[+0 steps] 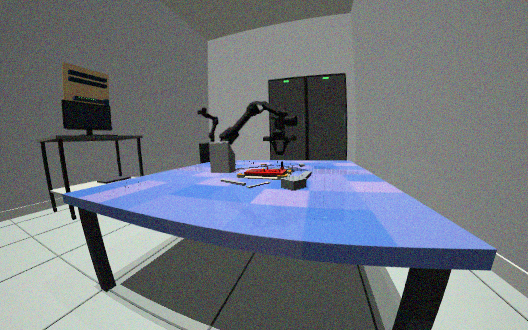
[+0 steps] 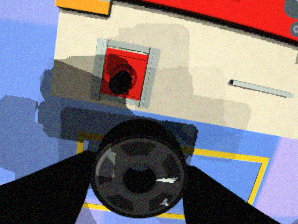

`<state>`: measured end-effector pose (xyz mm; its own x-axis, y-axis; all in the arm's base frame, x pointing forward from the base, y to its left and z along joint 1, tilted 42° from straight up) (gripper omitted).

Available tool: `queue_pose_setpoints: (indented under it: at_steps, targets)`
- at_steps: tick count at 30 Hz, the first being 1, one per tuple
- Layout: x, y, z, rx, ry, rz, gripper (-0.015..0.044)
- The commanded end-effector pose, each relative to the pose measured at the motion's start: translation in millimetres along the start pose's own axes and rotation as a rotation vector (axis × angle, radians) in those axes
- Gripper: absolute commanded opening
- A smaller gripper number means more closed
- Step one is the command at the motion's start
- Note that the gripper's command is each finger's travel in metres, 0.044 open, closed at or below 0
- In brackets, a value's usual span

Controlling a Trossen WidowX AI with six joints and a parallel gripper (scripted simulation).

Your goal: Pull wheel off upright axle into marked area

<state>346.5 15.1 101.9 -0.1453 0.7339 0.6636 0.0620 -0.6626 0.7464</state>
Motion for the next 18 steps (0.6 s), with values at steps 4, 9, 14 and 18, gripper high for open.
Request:
queue_pose_setpoints:
  at_steps: [4, 9, 14, 18]
  targets:
    - [26.7, 2.5, -10.5, -0.004, -0.004, 0.003, 0.0000]
    - [46.1, 3.7, -19.0, -0.006, -0.002, 0.003, 0.0000]
    - [64.4, 4.7, -28.7, -0.007, 0.000, 0.005, 0.0000]
    - [75.9, 5.2, -35.7, -0.007, 0.001, 0.006, 0.0000]
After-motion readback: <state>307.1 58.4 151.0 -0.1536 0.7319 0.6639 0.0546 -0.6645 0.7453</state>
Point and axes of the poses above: the point midway between the two fingers, 35 mm back from their tips, its own y axis back along the fingers, its own z axis across the jaws, x = y × z, the point moved 9 cm from there along y, back along the fingers, and after that the axes turned 5 degrees about y, right-handed, at the moved point
